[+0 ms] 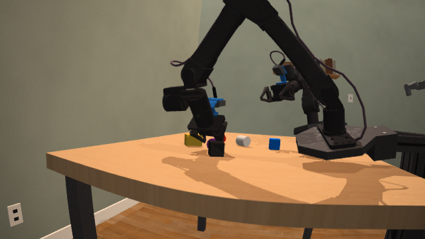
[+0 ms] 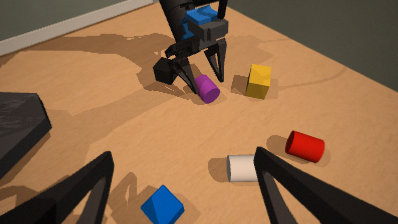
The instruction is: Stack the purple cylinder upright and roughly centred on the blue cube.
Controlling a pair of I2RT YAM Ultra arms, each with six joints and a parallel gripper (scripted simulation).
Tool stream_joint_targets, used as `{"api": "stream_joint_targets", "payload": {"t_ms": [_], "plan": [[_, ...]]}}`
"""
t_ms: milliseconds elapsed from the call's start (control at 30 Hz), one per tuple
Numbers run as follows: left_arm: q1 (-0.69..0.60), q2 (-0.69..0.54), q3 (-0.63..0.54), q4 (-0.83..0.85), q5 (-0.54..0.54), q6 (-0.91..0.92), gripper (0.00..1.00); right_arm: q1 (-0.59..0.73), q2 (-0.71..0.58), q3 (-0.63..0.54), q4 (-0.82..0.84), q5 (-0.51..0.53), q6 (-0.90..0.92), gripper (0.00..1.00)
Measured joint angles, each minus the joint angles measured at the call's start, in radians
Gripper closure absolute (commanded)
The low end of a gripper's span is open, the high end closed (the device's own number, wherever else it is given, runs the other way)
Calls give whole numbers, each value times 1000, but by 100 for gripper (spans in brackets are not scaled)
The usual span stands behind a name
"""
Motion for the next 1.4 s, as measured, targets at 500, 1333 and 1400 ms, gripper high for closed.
{"api": "stream_joint_targets", "payload": {"t_ms": [500, 1333, 1400], "plan": [[-3, 5, -2, 7, 0, -6, 55, 0, 0, 0, 0, 0, 0, 0], [-9, -42, -2, -64, 0, -15, 66, 0, 0, 0, 0, 0, 0, 0], [-15, -68, 5, -84, 0, -20, 66, 0, 0, 0, 0, 0, 0, 0]]}}
